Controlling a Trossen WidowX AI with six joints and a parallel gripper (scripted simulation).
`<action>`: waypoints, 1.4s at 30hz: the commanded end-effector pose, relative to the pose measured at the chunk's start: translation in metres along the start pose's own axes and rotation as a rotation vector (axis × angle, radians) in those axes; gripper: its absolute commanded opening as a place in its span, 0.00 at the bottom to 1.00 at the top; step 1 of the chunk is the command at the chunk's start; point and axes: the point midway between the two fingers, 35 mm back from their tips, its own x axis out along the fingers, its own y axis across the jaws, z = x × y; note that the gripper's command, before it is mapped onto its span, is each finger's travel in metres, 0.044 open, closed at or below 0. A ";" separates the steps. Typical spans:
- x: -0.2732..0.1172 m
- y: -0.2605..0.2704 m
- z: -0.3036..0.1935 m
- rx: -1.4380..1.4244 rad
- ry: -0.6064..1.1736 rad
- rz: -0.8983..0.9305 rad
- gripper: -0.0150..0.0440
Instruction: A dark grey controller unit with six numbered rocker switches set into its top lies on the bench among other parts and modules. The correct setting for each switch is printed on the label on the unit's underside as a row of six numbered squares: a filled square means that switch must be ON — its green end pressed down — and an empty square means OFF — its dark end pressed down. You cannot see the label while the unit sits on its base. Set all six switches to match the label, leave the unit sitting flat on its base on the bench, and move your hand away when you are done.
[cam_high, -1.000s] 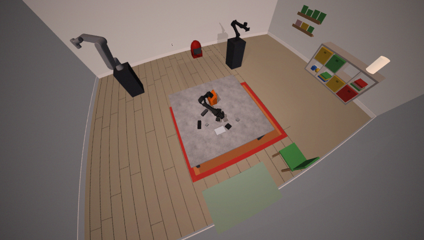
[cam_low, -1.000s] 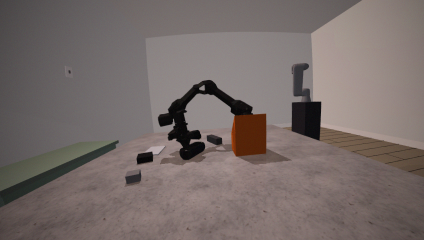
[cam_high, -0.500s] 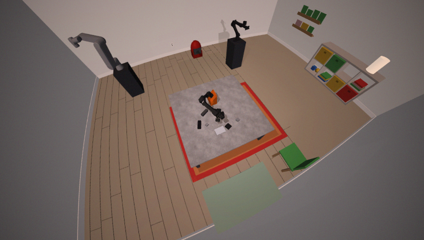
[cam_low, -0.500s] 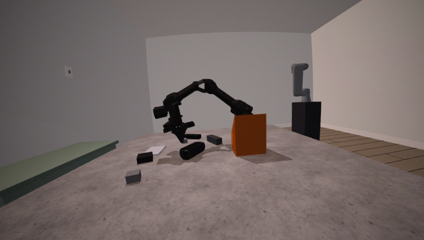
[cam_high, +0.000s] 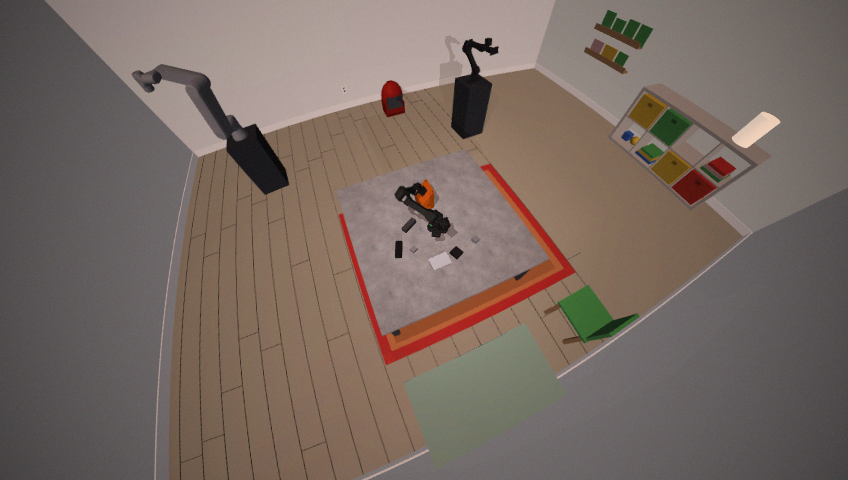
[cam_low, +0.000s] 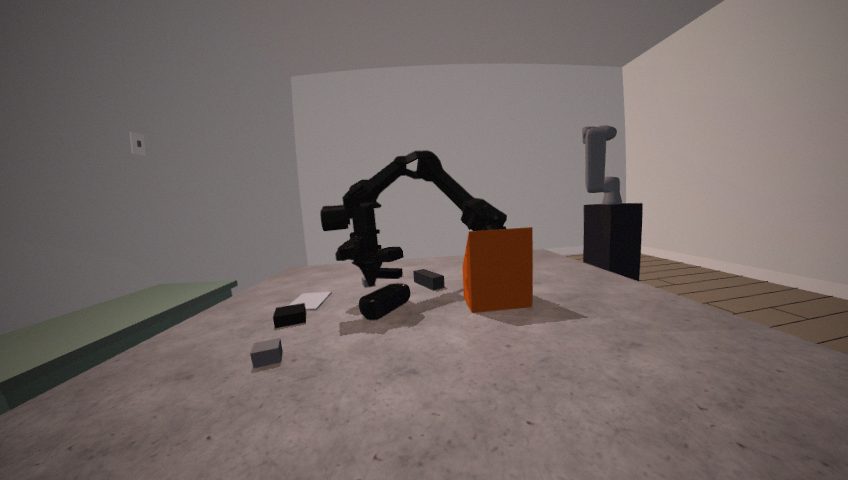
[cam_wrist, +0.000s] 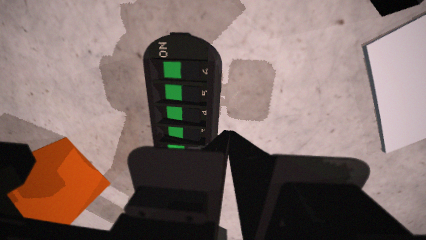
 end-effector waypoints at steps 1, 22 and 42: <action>-0.001 0.002 -0.001 0.013 -0.001 -0.029 0.25; -0.051 0.003 0.000 0.008 -0.004 -0.019 0.79; -0.051 0.003 0.000 0.008 -0.004 -0.019 0.25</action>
